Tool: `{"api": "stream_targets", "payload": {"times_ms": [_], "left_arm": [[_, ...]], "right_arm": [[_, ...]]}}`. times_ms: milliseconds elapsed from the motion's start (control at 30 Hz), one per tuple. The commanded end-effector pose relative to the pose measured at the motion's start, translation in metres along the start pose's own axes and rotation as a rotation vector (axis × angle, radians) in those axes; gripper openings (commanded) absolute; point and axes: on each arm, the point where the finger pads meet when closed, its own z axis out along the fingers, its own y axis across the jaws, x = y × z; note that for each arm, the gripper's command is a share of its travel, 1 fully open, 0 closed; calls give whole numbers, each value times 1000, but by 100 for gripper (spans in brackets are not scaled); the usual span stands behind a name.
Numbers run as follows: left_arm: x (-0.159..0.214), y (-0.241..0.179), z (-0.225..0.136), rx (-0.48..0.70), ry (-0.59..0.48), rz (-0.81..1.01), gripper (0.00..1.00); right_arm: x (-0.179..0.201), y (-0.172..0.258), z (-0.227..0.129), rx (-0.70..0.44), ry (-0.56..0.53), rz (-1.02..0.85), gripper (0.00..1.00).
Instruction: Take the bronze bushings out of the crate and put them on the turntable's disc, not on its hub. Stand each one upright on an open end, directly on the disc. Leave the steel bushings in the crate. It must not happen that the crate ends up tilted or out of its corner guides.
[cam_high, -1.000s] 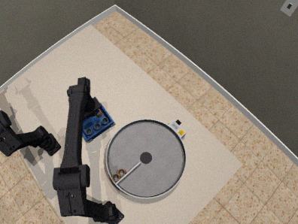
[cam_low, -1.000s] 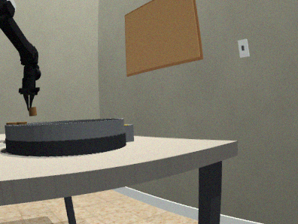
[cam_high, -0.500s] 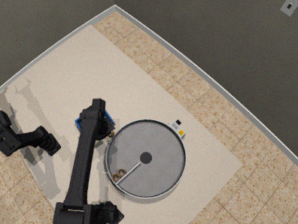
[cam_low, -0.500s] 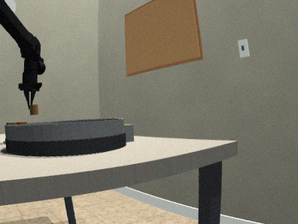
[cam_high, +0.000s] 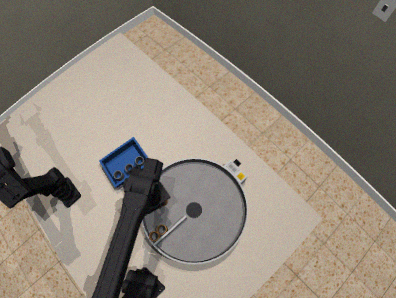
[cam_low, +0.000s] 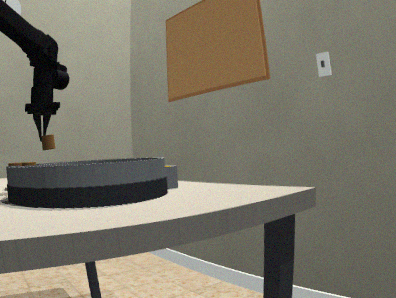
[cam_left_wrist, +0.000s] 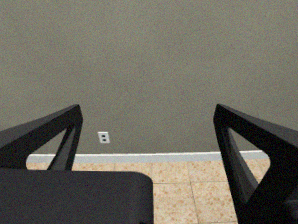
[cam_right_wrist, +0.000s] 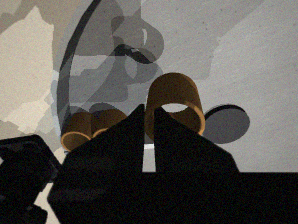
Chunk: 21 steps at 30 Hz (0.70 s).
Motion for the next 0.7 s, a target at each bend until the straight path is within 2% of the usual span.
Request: {"api": "stream_targets", "payload": {"times_ms": [0, 33, 67, 167, 533, 667], "left_arm": [[-19, 4, -7, -8, -44, -14, 100], [-19, 4, -7, -8, -44, -14, 100], [-19, 4, -7, -8, -44, -14, 100], [-19, 4, -7, -8, -44, -14, 100], [-19, 4, -7, -8, -44, -14, 100], [-19, 4, -7, -8, -44, -14, 100]], "right_arm": [[8, -4, -9, 10, -16, -25, 0], [-1, -14, -26, 43, -45, -25, 0], [-2, -16, -26, 49, -50, -25, 0], [-2, -10, -15, 29, -33, -39, 0], [-2, -10, -15, 32, -34, -35, 0], [4, -6, 10, 5, -9, -33, 0]]}}
